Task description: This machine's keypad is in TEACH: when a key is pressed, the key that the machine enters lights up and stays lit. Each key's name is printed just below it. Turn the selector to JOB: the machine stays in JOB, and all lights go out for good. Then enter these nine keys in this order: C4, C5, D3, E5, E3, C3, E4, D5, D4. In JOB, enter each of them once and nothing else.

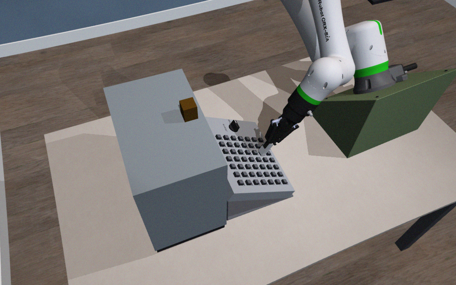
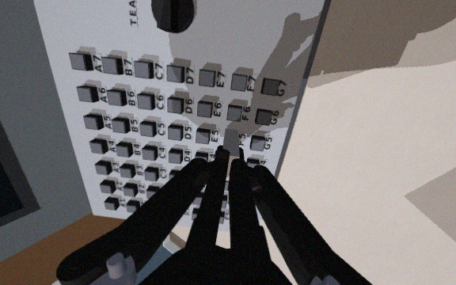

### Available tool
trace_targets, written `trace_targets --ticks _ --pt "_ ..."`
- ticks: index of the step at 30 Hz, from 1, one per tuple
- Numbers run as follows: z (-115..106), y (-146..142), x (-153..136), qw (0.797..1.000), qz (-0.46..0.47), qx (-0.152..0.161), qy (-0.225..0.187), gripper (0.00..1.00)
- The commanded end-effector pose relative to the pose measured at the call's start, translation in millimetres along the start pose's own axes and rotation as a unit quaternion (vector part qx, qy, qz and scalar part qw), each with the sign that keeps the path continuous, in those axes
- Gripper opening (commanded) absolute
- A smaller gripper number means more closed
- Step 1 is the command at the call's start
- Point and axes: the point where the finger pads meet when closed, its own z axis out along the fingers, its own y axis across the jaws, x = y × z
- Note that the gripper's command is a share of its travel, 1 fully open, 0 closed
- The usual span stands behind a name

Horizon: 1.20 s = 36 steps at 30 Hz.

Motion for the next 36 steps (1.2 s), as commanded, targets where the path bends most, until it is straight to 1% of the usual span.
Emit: trace_targets --ticks 1,16,31,36 --pt "0.1 0.1 0.0 1.000 0.000 0.000 0.000 0.00" --pt "-3.8 0.1 0.0 1.000 0.000 0.000 0.000 0.00" --pt "-29.0 0.1 0.0 1.000 0.000 0.000 0.000 0.00" --pt "-32.7 0.1 0.0 1.000 0.000 0.000 0.000 0.00"
